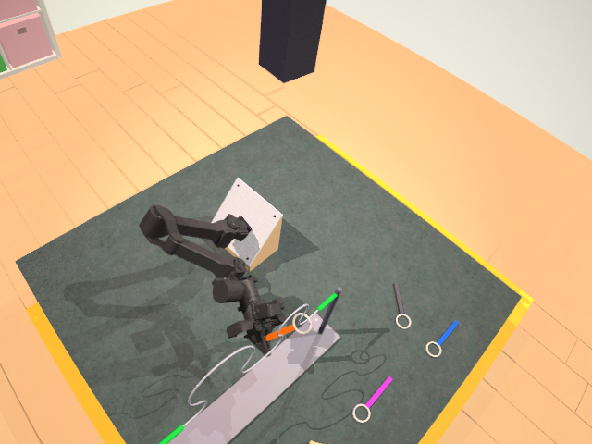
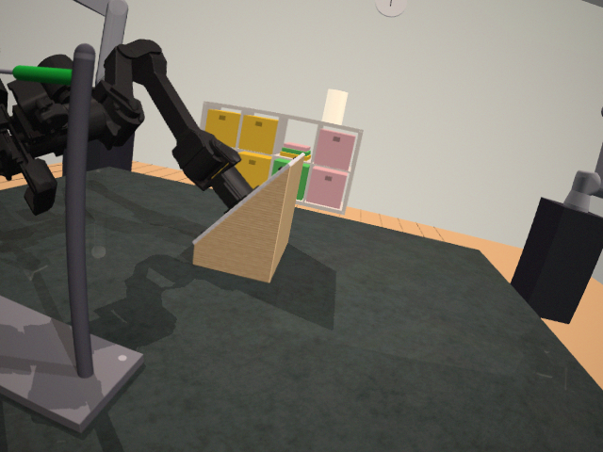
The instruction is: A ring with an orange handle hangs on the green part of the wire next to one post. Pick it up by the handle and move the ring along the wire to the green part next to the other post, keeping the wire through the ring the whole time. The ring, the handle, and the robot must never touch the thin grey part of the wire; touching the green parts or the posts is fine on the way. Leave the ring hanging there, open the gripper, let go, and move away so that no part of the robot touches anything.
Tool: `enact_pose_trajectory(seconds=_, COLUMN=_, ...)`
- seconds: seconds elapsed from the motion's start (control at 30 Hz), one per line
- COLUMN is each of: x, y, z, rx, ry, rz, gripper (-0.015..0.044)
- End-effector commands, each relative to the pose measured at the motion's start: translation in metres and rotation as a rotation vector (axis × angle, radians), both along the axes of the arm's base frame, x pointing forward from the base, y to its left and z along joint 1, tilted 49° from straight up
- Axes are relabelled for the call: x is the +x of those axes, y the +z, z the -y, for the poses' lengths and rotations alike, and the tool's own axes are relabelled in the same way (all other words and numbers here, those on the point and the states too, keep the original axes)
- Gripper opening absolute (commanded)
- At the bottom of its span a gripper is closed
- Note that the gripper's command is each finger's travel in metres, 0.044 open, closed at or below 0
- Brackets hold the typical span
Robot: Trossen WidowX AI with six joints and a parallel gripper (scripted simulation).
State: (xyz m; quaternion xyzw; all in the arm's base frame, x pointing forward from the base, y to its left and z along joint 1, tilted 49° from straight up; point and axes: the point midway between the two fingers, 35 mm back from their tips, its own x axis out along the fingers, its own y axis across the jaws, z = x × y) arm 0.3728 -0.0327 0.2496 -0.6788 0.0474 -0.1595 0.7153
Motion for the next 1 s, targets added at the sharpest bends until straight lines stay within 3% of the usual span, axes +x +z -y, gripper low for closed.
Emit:
enact_pose_trajectory(seconds=0.0, x=0.000, y=-0.017, z=-0.002, rx=0.100, ry=0.006, rz=-0.015, gripper=-0.0150)
enact_pose_trajectory(seconds=0.53, x=0.000, y=-0.074, z=-0.023, rx=0.449, ry=0.023, rz=-0.064, gripper=-0.0150)
enact_pose_trajectory(seconds=0.97, x=-0.001, y=-0.101, z=-0.041, rx=0.600, ry=0.031, rz=-0.085, gripper=-0.0150)
